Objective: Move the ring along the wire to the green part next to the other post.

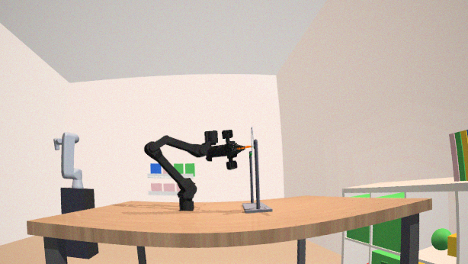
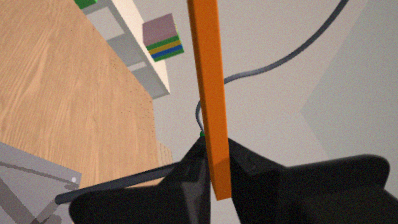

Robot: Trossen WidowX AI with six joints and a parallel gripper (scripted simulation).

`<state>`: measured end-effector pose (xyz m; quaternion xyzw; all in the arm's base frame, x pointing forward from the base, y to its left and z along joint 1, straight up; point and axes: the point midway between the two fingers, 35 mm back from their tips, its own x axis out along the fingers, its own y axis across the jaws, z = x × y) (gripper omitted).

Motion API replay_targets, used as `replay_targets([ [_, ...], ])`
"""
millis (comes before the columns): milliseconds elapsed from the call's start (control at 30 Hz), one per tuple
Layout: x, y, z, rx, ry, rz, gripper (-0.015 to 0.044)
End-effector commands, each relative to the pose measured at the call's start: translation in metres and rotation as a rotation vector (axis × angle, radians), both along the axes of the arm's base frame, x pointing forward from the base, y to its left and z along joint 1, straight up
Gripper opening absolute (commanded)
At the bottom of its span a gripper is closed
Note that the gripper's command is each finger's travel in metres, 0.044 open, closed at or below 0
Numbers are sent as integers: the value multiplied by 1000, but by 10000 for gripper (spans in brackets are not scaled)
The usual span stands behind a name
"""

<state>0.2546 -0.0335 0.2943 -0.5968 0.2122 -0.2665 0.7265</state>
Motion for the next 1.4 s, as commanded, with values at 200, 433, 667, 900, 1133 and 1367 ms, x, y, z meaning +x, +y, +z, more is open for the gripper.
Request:
replay_targets([
  [200, 7, 5, -30, 202, -51, 55, -150],
  [433, 12, 17, -54, 378, -86, 82, -150],
  [667, 15, 34, -74, 553, -113, 83, -150],
  [900, 17, 54, -91, 725, -141, 83, -150],
  [1133, 20, 76, -104, 890, -168, 82, -150],
  [1367, 23, 98, -112, 1040, -192, 81, -150],
])
